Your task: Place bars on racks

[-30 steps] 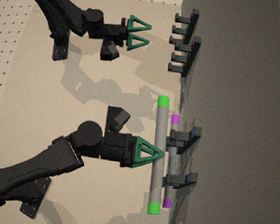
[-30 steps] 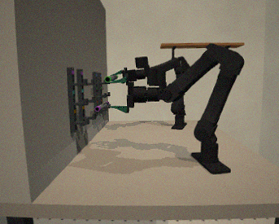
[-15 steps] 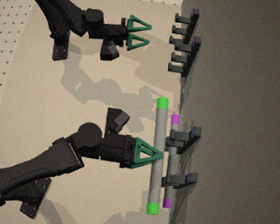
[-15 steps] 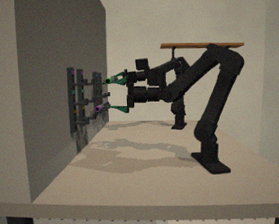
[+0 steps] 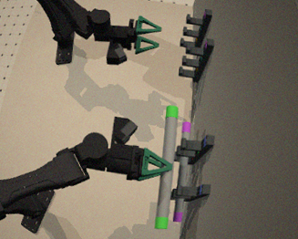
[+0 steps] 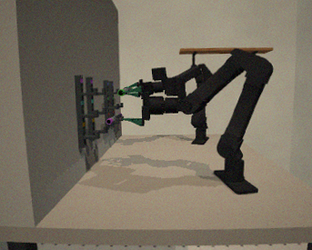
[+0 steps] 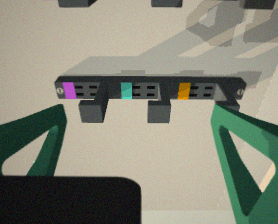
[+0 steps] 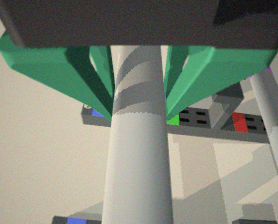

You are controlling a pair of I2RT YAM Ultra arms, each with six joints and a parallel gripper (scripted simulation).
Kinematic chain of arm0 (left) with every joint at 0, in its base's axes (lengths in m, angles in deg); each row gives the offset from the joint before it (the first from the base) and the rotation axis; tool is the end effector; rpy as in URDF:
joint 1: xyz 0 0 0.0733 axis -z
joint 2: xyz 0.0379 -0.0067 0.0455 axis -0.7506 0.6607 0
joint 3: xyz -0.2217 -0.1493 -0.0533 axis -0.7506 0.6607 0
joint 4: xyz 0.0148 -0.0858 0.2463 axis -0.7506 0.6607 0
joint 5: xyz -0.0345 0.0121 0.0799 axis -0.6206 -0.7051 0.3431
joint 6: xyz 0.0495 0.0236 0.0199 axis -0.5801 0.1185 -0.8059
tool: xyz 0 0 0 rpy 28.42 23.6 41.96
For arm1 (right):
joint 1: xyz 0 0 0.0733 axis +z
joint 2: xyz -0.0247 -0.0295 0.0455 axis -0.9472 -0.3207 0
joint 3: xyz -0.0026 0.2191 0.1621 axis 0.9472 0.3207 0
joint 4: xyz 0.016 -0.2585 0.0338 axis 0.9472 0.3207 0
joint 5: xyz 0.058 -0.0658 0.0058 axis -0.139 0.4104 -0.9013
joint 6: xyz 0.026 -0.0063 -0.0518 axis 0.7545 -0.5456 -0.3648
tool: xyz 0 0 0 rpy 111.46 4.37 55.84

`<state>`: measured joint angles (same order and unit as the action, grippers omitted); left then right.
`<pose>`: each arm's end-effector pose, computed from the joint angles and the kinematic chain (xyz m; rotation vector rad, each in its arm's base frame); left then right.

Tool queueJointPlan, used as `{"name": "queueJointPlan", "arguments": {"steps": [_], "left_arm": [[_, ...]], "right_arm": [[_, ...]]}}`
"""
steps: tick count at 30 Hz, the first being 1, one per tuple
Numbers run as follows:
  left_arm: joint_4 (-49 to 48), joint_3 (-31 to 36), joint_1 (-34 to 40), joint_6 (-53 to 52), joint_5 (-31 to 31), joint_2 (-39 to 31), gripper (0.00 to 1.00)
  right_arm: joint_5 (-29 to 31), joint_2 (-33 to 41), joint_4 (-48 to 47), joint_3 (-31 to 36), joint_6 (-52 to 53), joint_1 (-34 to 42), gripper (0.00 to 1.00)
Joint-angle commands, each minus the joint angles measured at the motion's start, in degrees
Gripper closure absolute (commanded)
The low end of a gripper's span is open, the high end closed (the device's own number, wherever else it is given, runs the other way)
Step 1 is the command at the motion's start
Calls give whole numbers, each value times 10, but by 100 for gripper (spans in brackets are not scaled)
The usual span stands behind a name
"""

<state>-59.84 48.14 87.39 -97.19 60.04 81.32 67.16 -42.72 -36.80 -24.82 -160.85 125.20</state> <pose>0.2163 -0.1461 0.2523 1.2789 1.0823 1.0853 0.2124 0.2528 0.3220 -1.4733 0.9722 -0.9715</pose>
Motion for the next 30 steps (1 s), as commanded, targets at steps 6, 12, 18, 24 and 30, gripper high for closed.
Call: {"name": "queueJointPlan", "arguments": {"steps": [6, 12, 18, 24, 30], "left_arm": [[-6, 6, 5, 0, 3, 4, 0], [-6, 6, 5, 0, 3, 4, 0], [-6, 6, 5, 0, 3, 4, 0], [-6, 6, 5, 0, 3, 4, 0], [-6, 6, 5, 0, 3, 4, 0]], "right_arm": [[7, 9, -64, 9, 3, 8, 100], [7, 6, -79, 21, 3, 8, 100], [7, 4, -90, 29, 3, 8, 100], [8, -1, -107, 42, 3, 9, 100], [8, -5, -124, 55, 3, 9, 100]]}}
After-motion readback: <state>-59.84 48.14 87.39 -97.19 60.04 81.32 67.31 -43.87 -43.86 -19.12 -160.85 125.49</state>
